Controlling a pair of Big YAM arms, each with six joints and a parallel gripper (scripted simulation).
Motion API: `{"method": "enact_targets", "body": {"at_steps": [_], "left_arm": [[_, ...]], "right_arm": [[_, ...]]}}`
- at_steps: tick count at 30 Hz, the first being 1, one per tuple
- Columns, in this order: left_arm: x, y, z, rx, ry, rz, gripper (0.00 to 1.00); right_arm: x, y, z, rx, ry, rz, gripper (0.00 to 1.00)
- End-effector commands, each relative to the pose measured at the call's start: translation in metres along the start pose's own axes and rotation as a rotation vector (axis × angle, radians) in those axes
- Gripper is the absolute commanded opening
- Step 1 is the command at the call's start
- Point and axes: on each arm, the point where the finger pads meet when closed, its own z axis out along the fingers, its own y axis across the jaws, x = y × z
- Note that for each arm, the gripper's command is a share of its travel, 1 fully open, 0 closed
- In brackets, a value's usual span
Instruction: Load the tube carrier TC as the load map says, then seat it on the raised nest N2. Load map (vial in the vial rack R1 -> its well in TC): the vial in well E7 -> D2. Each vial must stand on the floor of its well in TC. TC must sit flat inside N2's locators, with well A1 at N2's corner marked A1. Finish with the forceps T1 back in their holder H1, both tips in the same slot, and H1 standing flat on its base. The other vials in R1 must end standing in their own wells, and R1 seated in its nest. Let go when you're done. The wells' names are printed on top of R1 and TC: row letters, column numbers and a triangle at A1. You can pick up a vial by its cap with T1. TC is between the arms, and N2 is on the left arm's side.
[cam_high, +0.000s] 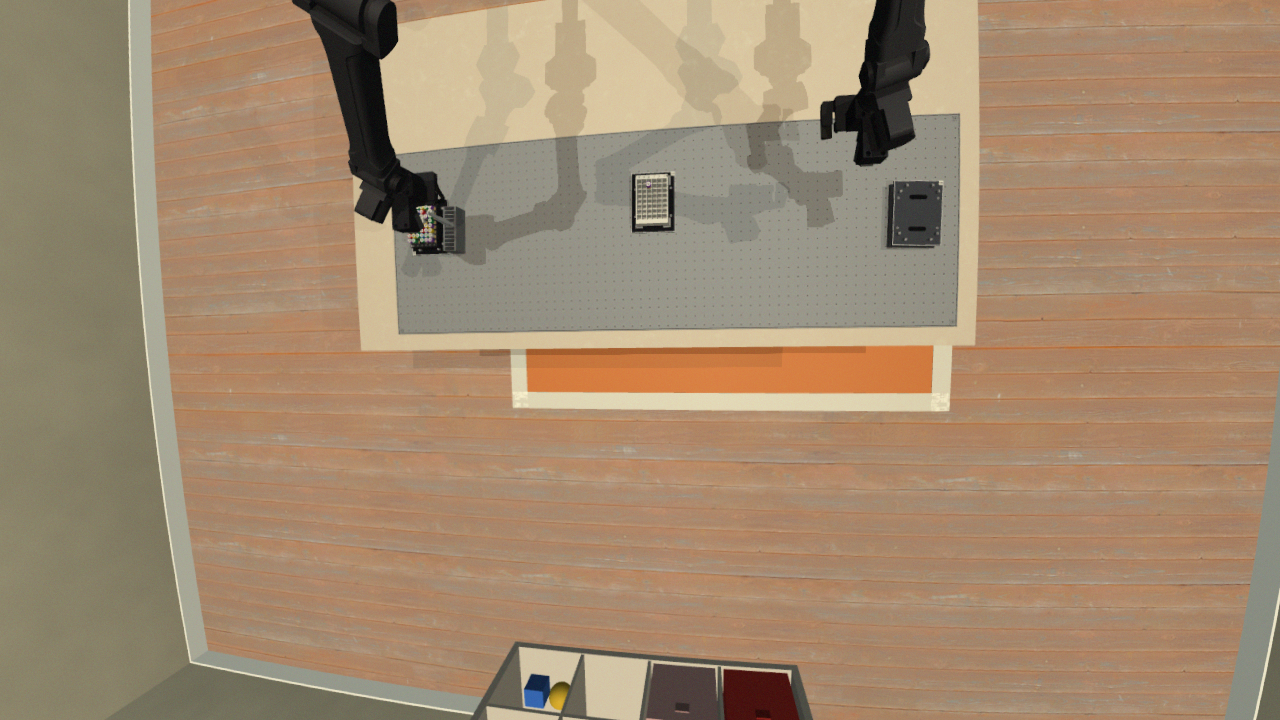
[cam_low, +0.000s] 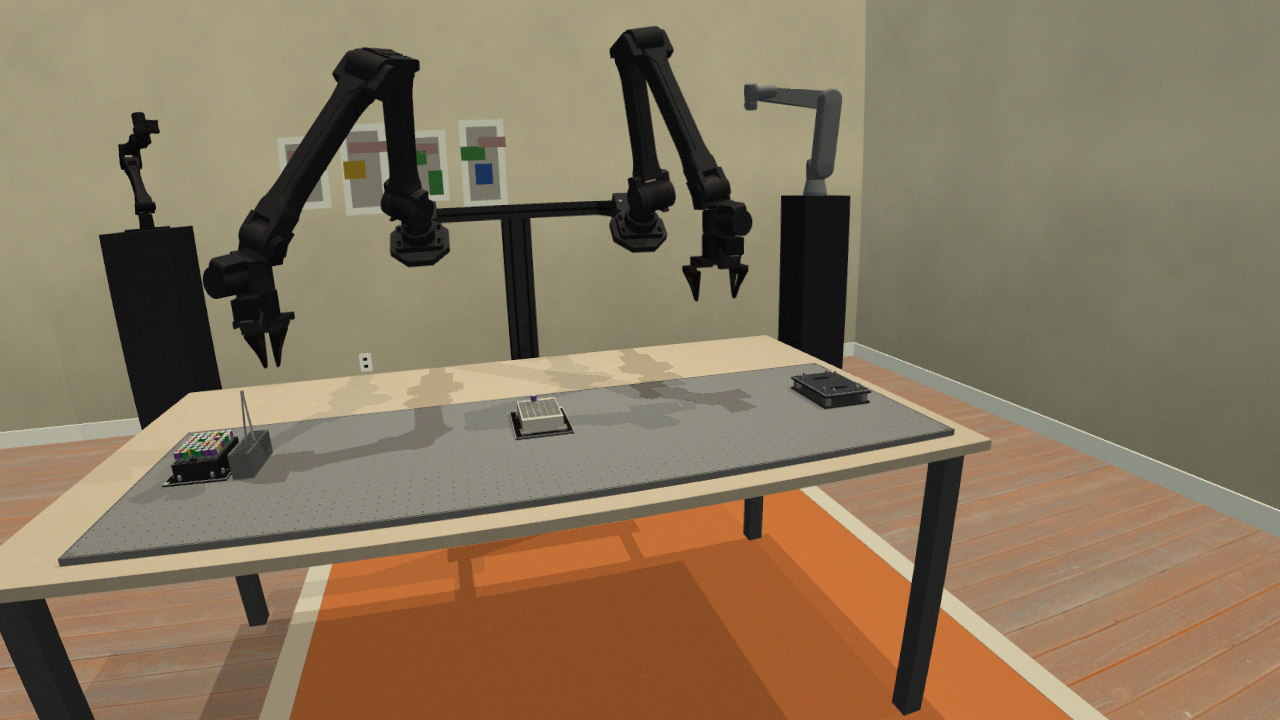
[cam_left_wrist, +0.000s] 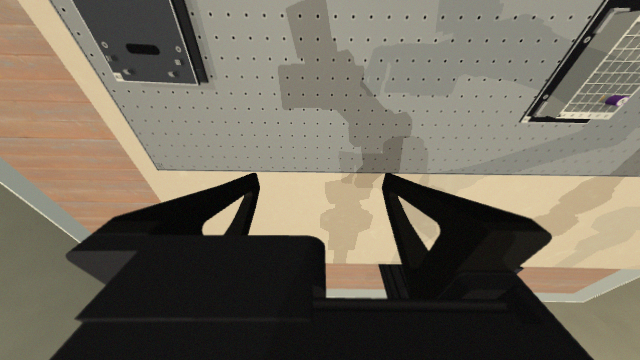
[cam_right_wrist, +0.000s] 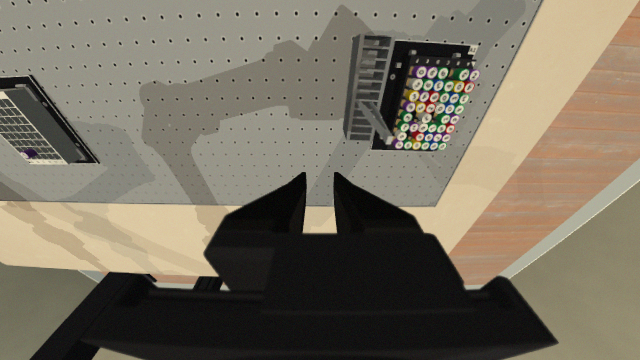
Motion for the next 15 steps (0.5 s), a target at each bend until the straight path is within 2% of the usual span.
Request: {"method": "enact_targets", "body": {"at_steps": [1, 15], "left_arm": [[-0.008, 0.002, -0.002, -0.003, -0.016, 0.015, 1.0], [-0.008, 0.002, -0.002, -0.003, -0.016, 0.015, 1.0]], "right_arm": [[-0.01, 0.012, -0.008, 0.01, -0.027, -0.009, 0.24], [0.011, 0.059, -0.017, 0.009, -0.027, -0.007, 0.24]]}}
